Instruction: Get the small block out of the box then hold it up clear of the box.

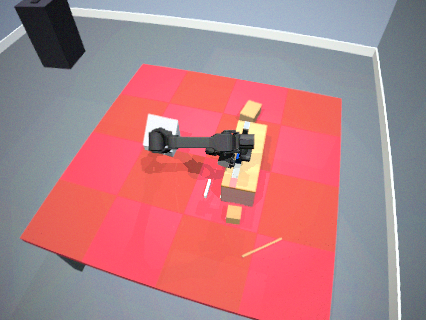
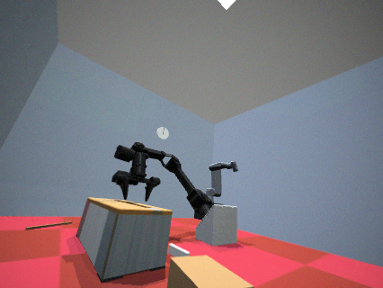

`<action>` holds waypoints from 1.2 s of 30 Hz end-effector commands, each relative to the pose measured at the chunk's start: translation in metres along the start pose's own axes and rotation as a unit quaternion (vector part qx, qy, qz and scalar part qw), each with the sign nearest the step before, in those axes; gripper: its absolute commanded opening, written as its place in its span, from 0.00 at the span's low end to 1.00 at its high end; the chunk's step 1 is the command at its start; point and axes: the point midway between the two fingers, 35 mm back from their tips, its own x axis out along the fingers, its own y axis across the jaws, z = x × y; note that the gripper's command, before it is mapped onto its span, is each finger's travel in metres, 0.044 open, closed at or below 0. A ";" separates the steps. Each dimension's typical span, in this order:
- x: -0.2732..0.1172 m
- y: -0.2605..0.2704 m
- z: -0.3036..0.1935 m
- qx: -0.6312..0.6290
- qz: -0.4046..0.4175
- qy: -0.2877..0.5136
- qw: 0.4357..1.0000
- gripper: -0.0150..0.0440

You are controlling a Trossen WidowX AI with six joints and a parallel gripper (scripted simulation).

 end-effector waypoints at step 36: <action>0.050 -0.007 0.004 0.000 0.000 -0.001 1.000 0.93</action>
